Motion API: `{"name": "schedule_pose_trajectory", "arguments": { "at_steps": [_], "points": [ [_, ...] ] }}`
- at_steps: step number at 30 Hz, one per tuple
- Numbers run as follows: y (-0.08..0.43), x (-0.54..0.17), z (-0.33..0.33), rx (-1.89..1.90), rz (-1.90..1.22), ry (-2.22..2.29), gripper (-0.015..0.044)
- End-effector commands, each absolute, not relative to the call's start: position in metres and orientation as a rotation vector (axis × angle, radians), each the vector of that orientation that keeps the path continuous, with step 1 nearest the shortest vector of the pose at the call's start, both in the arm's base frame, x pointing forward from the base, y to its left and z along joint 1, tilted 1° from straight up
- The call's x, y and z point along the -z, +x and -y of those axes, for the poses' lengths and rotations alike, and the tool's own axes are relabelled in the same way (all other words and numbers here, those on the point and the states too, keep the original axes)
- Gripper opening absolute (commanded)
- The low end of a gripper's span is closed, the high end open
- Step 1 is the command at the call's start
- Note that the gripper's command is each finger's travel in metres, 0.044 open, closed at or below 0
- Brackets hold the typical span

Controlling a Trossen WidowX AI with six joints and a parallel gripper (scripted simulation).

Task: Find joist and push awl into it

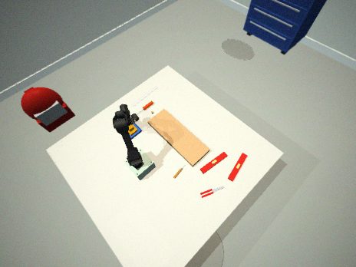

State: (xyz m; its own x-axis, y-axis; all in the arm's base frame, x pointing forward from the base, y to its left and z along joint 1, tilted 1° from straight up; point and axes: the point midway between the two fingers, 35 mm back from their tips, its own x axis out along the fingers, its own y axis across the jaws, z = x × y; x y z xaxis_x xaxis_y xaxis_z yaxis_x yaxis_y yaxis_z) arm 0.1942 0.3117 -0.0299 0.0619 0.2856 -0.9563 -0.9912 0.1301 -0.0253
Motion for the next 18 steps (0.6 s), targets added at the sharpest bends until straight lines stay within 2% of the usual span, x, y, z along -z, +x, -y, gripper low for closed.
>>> {"name": "schedule_pose_trajectory", "arguments": {
  "at_steps": [1,2,14,18],
  "points": [
    [0.194,0.033,-0.311,-1.207,-1.019,-0.925,0.0],
    [0.194,0.033,-0.311,-1.207,-1.019,-0.925,0.0],
    [0.194,0.031,-0.311,-1.211,-1.02,-0.925,0.0315],
    [0.195,0.005,-0.314,-1.211,-1.02,-0.925,0.042]
  ]
}}
